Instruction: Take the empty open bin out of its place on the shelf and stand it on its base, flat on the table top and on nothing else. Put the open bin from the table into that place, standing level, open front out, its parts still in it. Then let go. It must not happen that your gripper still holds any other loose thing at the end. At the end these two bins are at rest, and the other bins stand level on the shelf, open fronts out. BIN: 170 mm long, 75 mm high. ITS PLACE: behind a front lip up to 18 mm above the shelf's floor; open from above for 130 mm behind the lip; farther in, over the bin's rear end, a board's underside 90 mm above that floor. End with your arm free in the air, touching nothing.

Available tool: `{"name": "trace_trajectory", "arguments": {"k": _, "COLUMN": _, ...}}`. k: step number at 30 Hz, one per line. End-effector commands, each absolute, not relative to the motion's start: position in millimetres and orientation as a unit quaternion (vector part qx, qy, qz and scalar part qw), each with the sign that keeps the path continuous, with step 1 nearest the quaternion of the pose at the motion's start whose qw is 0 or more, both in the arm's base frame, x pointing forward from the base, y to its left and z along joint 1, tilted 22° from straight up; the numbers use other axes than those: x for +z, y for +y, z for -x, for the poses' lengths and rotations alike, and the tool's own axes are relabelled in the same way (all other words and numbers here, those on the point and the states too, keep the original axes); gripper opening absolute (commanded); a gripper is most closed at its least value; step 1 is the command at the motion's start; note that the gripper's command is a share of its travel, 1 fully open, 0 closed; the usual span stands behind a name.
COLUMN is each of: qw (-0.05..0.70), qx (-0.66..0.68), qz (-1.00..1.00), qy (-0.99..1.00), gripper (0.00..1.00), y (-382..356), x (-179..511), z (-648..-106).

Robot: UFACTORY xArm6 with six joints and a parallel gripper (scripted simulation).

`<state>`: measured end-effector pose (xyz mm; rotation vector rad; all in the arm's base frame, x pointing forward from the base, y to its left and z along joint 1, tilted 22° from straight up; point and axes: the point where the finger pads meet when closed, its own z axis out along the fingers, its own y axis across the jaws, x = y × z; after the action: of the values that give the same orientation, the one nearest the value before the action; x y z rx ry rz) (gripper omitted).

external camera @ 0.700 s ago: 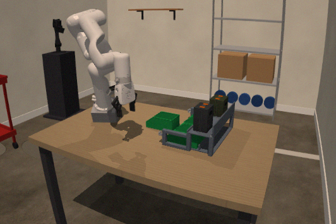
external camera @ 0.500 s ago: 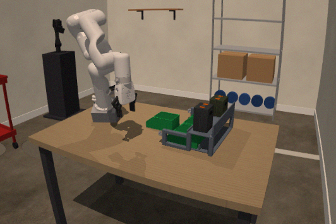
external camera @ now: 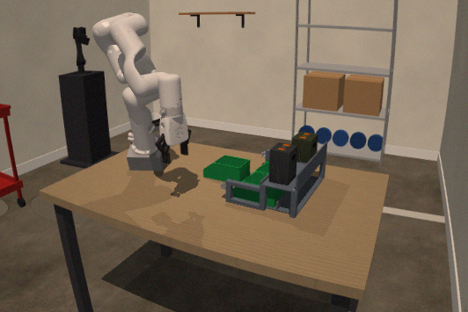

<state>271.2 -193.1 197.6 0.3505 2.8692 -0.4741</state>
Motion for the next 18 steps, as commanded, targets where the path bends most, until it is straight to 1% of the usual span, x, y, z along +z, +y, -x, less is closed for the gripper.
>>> {"name": "trace_trajectory", "arguments": {"k": 1, "qw": 0.107, "qx": -0.161, "qz": -0.119, "qy": 0.974, "gripper": 1.00, "y": -193, "x": 199, "z": -273}}
{"name": "trace_trajectory", "arguments": {"k": 13, "qw": 0.102, "qx": -0.154, "qz": -0.113, "qy": 0.976, "gripper": 1.00, "y": -175, "x": 201, "z": -295}}
{"name": "trace_trajectory", "arguments": {"k": 18, "qw": 0.096, "qx": -0.149, "qz": -0.107, "qy": 0.978, "gripper": 1.00, "y": -153, "x": 202, "z": -317}}
